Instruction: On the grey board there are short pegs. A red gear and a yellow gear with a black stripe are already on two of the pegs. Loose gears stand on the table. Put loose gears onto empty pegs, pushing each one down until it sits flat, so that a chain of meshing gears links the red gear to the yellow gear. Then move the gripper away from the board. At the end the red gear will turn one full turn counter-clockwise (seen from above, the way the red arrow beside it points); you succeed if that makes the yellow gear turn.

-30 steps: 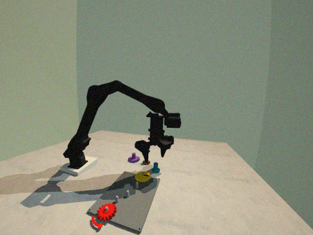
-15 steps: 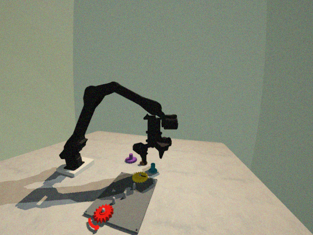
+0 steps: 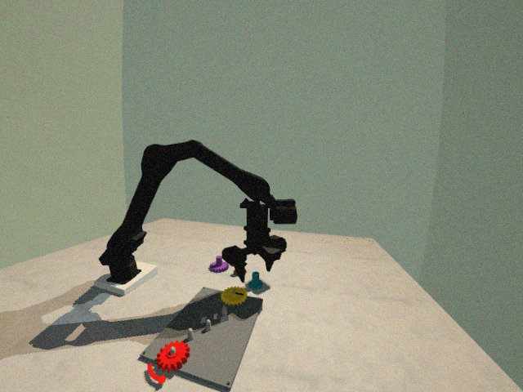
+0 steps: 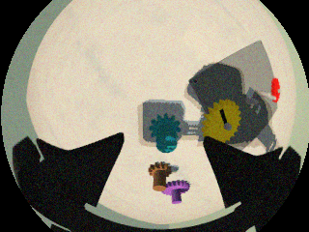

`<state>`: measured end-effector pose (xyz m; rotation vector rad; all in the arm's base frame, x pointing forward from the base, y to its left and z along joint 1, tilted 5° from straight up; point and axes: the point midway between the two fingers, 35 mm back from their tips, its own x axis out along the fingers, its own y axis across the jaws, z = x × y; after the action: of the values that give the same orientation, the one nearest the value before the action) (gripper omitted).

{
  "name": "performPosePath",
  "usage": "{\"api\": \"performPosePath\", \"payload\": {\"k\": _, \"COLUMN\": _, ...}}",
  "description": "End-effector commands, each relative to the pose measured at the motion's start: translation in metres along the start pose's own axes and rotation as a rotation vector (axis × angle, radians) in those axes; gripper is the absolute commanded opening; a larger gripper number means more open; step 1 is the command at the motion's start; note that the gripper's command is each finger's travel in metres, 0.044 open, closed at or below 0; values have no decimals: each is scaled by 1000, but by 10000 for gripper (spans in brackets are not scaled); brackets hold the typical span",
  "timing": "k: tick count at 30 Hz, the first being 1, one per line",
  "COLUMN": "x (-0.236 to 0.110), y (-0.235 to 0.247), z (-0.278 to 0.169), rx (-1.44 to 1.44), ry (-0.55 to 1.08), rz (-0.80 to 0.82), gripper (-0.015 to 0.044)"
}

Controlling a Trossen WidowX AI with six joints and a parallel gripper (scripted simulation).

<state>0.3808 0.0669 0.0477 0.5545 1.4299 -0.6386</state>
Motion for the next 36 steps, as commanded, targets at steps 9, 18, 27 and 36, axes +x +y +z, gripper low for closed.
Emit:
{"api": "performPosePath", "payload": {"k": 9, "x": 3, "y": -1, "z": 0, "rx": 0, "ry": -2, "rz": -5, "gripper": 256}}
{"api": "performPosePath", "payload": {"k": 18, "x": 3, "y": -1, "z": 0, "rx": 0, "ry": -2, "rz": -5, "gripper": 59}}
{"api": "performPosePath", "payload": {"k": 27, "x": 0, "y": -1, "z": 0, "rx": 0, "ry": -2, "rz": -4, "gripper": 0}}
{"api": "performPosePath", "payload": {"k": 36, "x": -18, "y": 4, "z": 2, "rx": -1, "ry": -4, "rz": -2, "gripper": 0}}
